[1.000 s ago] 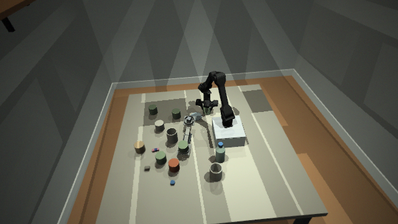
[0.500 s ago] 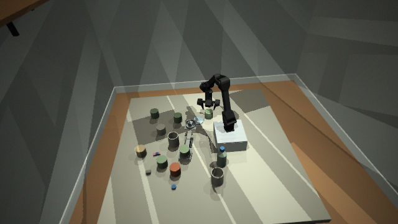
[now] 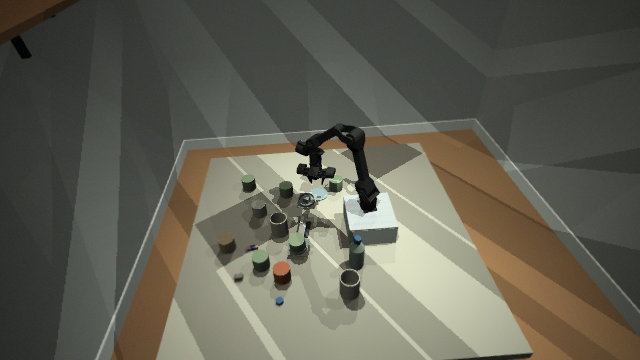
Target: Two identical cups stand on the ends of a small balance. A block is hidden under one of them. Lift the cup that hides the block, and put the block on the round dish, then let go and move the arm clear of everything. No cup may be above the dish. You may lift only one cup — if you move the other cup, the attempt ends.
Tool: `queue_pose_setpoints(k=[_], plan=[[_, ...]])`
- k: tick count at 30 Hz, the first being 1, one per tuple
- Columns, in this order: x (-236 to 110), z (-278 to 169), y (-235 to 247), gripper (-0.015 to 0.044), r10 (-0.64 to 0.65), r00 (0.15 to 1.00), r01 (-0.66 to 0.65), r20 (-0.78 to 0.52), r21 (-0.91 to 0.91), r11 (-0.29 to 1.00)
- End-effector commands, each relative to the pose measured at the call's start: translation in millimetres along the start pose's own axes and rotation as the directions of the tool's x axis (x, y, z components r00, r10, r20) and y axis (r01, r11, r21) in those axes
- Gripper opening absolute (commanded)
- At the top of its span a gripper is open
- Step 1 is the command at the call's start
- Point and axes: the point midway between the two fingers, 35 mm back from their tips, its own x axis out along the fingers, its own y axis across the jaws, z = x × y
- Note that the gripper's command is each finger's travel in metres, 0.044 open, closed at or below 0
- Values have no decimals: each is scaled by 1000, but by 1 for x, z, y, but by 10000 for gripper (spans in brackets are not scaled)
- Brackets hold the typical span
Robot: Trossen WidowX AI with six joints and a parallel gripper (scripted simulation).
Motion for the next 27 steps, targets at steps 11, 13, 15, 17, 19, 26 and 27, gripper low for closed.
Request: queue_pose_setpoints(k=[11,13,15,17,19,26,27], plan=[[-28,100,-27,260,-5,1000,2,16,156,988],[-27,100,-27,260,-5,1000,2,16,156,988],[-18,101,-27,260,-5,1000,2,16,156,988],[-13,101,-27,260,-5,1000,2,16,156,988],[-13,101,-27,260,-5,1000,2,16,156,988],[-7,101,-28,260,-5,1000,2,16,156,988],[-5,101,-28,260,-5,1000,2,16,156,988]])
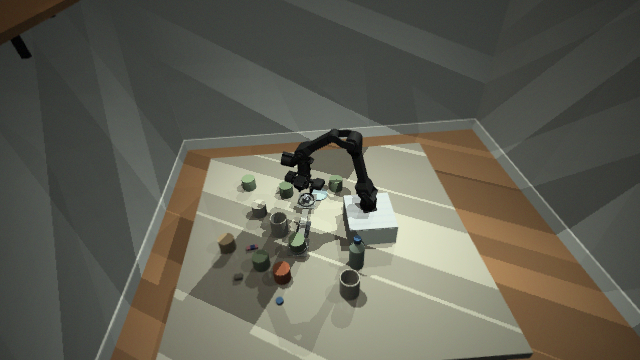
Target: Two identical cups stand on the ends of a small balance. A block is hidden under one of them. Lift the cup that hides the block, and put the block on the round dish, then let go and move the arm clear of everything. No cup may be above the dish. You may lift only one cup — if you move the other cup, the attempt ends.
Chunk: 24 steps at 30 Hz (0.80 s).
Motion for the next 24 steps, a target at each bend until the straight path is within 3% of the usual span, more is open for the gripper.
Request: queue_pose_setpoints(k=[1,22,24], plan=[[11,0,4,260,20,1000,-20,2,4,1000],[39,0,5,260,20,1000,-20,2,4,1000],[39,0,5,208,20,1000,-20,2,4,1000]])
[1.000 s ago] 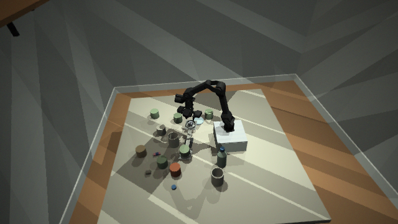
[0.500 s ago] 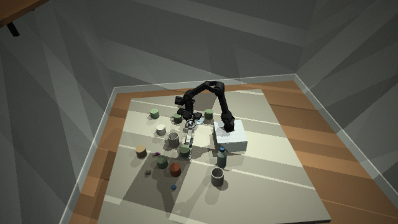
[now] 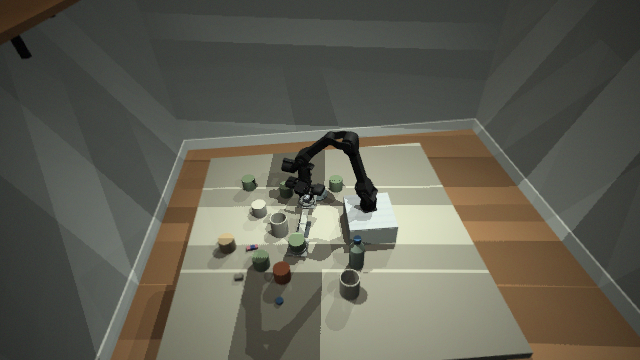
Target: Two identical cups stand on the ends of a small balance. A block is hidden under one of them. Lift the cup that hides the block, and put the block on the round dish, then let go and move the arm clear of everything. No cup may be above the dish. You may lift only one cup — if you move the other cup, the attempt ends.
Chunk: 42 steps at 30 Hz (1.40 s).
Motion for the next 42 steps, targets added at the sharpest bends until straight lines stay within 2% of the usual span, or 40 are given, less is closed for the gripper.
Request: queue_pose_setpoints(k=[1,15,19,32,37,42], plan=[[5,0,4,201,15,1000,-16,2,4,1000],[5,0,4,107,15,1000,-16,2,4,1000],[-4,0,2,3,15,1000,-15,2,4,1000],[-89,0,2,0,15,1000,-15,2,4,1000],[-89,-1,2,0,15,1000,-15,2,4,1000],[-72,-24,-5,0,14,1000,-14,-1,4,1000]])
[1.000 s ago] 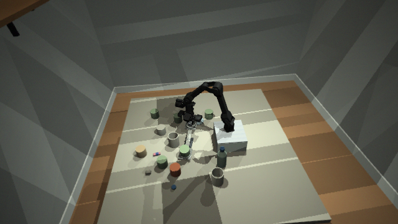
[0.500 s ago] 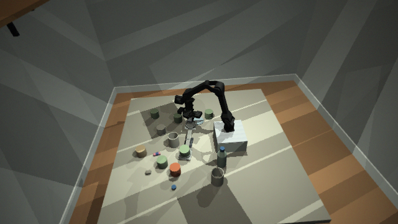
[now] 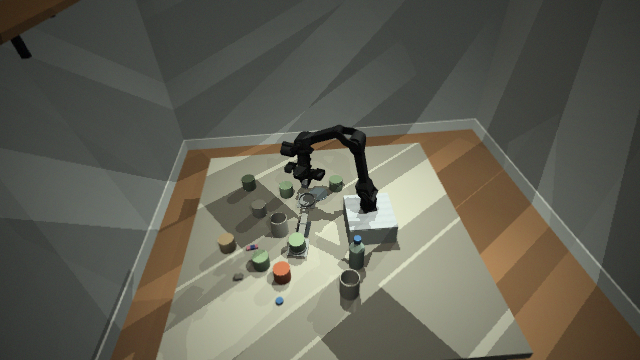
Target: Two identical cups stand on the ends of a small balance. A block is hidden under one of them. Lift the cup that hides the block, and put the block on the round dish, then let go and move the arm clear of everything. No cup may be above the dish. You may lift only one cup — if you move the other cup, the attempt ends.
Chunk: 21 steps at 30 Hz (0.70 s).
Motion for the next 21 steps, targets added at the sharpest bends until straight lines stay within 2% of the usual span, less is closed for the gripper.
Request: queue_pose_setpoints(k=[1,21], plan=[[16,-20,-3,0,9,1000,-9,0,7,1000],[92,-126,5,0,11,1000,-11,-9,10,1000]])
